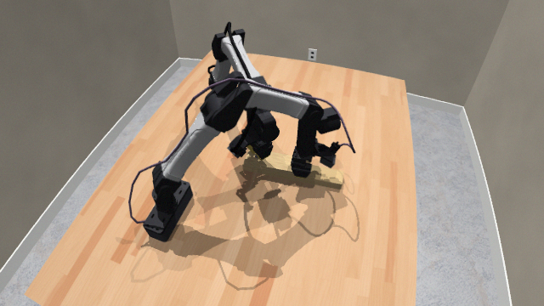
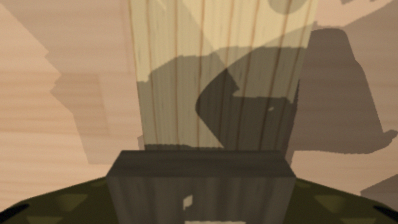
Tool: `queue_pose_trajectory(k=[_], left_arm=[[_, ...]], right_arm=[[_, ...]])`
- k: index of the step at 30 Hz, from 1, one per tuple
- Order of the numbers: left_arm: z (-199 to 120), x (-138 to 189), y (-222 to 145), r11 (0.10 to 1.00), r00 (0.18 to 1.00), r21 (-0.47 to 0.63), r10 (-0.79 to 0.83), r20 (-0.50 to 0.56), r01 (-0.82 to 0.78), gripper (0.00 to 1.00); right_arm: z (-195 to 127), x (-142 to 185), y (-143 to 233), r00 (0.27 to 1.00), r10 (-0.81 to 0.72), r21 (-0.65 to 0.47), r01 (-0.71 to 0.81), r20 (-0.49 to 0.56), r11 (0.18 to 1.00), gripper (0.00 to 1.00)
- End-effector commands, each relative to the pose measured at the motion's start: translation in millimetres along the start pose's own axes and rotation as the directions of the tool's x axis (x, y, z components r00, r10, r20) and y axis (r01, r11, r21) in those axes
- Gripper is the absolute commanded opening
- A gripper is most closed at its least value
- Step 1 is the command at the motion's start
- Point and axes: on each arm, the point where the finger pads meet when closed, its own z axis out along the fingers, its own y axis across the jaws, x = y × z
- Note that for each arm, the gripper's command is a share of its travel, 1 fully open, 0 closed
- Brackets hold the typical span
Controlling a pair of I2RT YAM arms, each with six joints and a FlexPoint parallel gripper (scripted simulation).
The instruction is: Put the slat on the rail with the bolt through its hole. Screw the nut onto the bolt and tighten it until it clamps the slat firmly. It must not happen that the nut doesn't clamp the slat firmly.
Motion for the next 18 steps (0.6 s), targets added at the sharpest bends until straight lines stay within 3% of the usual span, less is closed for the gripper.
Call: queue_pose_trajectory(k=[1, 3, 5, 6, 9, 18], left_arm=[[-9.9, -0.1, 2.5, 0.94, 0.94, -0.017, -0.341, 0.006, 0.341, 0.36], [-10.3, -0.1, 2.5, 0.895, 0.895, -0.016, -0.446, 0.009, 0.447, 0.36], [-10.3, -0.1, 2.5, 0.895, 0.895, -0.016, -0.446, 0.009, 0.447, 0.36], [-10.5, -0.1, 2.5, 0.821, 0.821, -0.016, -0.571, 0.01, 0.571, 0.36], [-11.3, -0.2, 2.5, 0.709, 0.709, -0.013, -0.705, 0.014, 0.705, 0.36], [-13.0, -0.3, 2.4, 0.263, 0.263, -0.004, -0.965, 0.02, 0.965, 0.36]], right_arm=[[-5.3, -2.7, 1.5, 1.0, 0.003, -0.01, -0.003, 0.013, 1.0, 0.67], [-5.3, -2.7, 1.5, 1.0, 0.003, -0.01, -0.003, 0.013, 1.0, 0.67], [-5.3, -2.7, 1.5, 1.0, 0.003, -0.01, -0.003, 0.013, 1.0, 0.67], [-5.3, -2.7, 1.5, 1.0, 0.003, -0.01, -0.003, 0.013, 1.0, 0.67], [-5.3, -2.7, 1.5, 1.0, 0.003, -0.01, -0.003, 0.013, 1.0, 0.67], [-5.3, -2.7, 1.5, 1.0, 0.003, -0.01, -0.003, 0.013, 1.0, 0.67]])
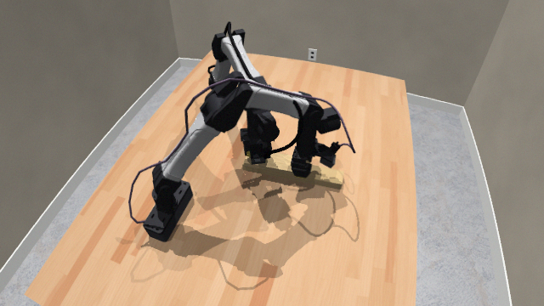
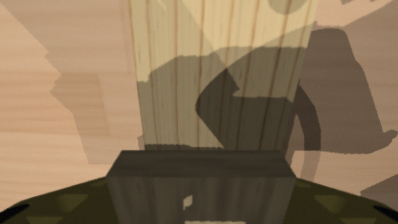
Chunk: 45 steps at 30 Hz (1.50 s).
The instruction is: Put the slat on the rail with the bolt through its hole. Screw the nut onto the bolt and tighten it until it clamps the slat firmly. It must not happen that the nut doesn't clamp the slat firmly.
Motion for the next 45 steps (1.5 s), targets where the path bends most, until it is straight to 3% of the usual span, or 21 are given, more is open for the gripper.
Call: queue_pose_trajectory(k=[1, 4, 5, 9, 19, 21, 22, 45], left_arm=[[-13.2, -2.1, 1.3, 0.94, 0.94, -0.005, -0.341, 0.02, 0.341, 0.36], [-13.3, -2.1, 1.3, 0.918, 0.918, -0.004, -0.395, 0.021, 0.395, 0.36], [-13.5, -2.1, 1.3, 0.852, 0.851, -0.002, -0.524, 0.022, 0.524, 0.36], [-14.5, -2.1, 1.2, 0.708, 0.708, 0.004, -0.706, 0.021, 0.706, 0.36], [-16.2, -2.0, 1.1, 0.201, 0.2, 0.016, -0.98, 0.016, 0.98, 0.36], [-16.2, -2.0, 1.1, 0.201, 0.2, 0.016, -0.98, 0.016, 0.98, 0.36], [-16.3, -2.0, 1.1, 0.056, 0.056, 0.019, -0.998, 0.017, 0.998, 0.36], [-16.3, -2.0, 1.1, 0.049, 0.049, 0.019, -0.999, 0.017, 0.999, 0.36]], right_arm=[[-5.3, -2.7, 1.5, 1.0, 0.003, -0.01, -0.003, 0.013, 1.0, 0.67], [-5.3, -2.7, 1.5, 1.0, 0.003, -0.01, -0.003, 0.013, 1.0, 0.67], [-5.3, -2.7, 1.5, 1.0, 0.003, -0.01, -0.003, 0.013, 1.0, 0.67], [-5.3, -2.7, 1.5, 1.0, 0.003, -0.01, -0.003, 0.013, 1.0, 0.67], [-5.3, -2.7, 1.5, 1.0, 0.003, -0.01, -0.003, 0.013, 1.0, 0.67], [-5.3, -2.7, 1.5, 1.0, 0.003, -0.01, -0.003, 0.013, 1.0, 0.67], [-5.3, -2.7, 1.5, 1.0, 0.003, -0.01, -0.003, 0.013, 1.0, 0.67], [-5.3, -2.7, 1.5, 1.0, 0.003, -0.01, -0.003, 0.013, 1.0, 0.67]])
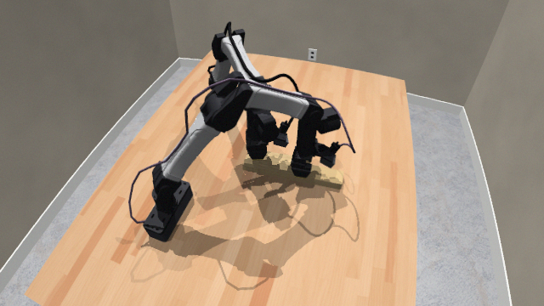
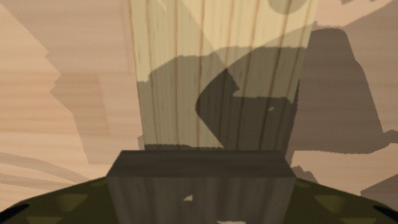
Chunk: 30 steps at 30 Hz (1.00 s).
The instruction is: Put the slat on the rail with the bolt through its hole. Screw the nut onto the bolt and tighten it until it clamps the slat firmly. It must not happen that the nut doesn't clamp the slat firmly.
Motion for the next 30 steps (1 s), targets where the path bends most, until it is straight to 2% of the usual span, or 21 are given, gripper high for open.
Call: queue_pose_trajectory(k=[1, 30], left_arm=[[-16, -2, -3, 1.0, 1.0, 0.026, -0.007, 0.019, 0.007, 0.36], [-5, -1, -3, 1.0, 1.0, 0.015, -0.005, 0.011, 0.005, 0.36]], right_arm=[[-5, -3, 1, 1.0, 0.003, -0.01, -0.003, 0.013, 1.0, 0.67], [-5, -3, 1, 1.0, 0.003, -0.01, -0.003, 0.013, 1.0, 0.67]])
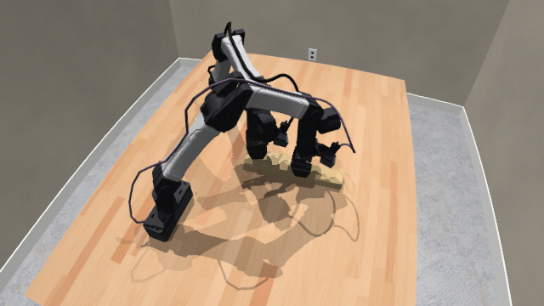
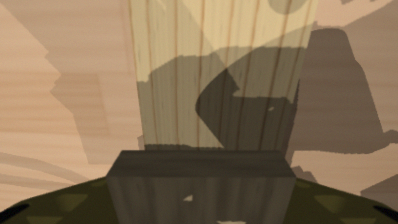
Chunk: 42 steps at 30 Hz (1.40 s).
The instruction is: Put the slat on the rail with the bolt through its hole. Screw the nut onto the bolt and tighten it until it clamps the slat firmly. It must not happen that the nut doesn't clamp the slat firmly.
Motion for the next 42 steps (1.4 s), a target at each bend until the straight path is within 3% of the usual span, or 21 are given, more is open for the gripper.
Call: queue_pose_trajectory(k=[1, 42], left_arm=[[-5.1, -1.2, -3.1, 1.0, 1.0, 0.015, -0.003, 0.011, 0.003, 0.36], [4.8, -1.4, -3.4, 1.0, 1.0, 0.015, -0.003, 0.011, 0.003, 0.36]], right_arm=[[-5.3, -2.7, 1.5, 1.0, 0.003, -0.01, -0.003, 0.013, 1.0, 0.67], [-5.3, -2.7, 1.5, 1.0, 0.003, -0.01, -0.003, 0.013, 1.0, 0.67]])
